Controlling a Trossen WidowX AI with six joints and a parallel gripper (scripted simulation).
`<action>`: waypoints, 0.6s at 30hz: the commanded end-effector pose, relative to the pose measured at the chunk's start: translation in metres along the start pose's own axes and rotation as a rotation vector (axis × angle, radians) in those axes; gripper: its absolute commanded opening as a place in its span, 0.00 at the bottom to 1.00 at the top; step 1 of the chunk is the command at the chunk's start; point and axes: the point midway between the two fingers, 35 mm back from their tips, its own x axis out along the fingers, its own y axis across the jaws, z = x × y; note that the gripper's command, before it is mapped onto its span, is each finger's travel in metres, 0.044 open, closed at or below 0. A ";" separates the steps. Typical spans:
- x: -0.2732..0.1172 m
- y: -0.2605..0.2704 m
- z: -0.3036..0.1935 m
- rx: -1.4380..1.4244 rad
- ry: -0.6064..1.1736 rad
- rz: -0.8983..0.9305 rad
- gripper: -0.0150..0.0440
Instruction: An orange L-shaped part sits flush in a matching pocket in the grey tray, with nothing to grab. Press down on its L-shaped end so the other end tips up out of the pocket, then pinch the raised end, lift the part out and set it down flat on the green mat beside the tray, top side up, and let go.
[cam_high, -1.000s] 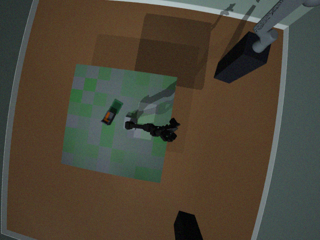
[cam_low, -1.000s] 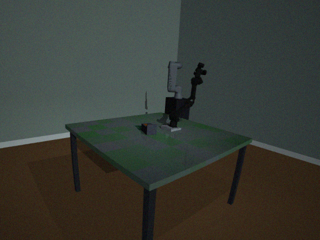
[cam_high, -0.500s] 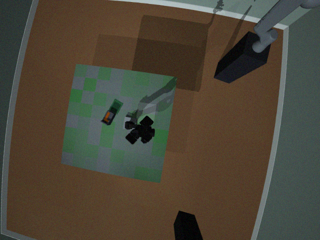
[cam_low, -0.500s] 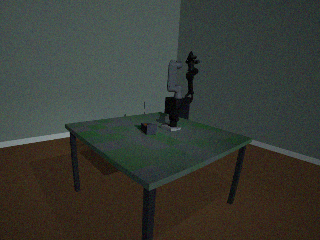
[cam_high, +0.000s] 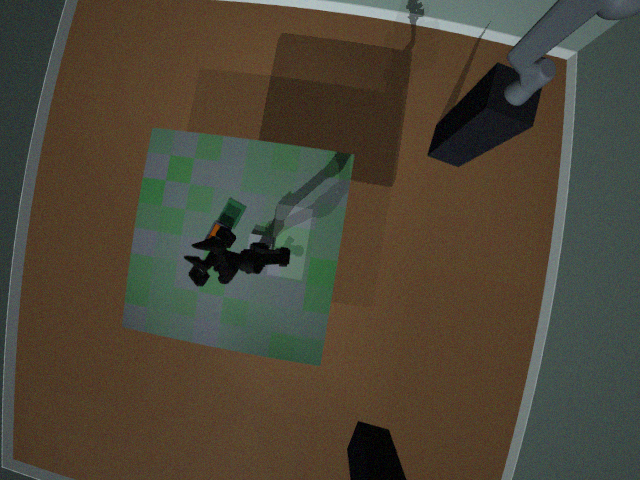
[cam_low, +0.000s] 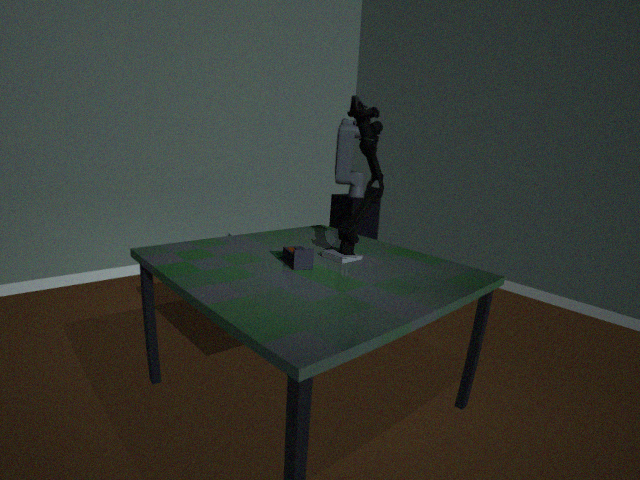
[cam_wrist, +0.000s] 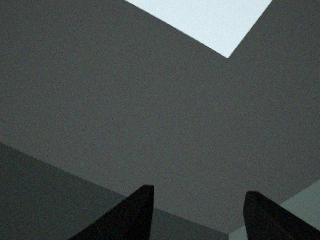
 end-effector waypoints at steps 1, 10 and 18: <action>0.010 0.041 -0.063 0.029 0.152 0.107 0.56; 0.000 0.109 -0.184 0.083 0.509 0.282 0.56; -0.043 0.161 -0.286 0.142 0.869 0.398 0.56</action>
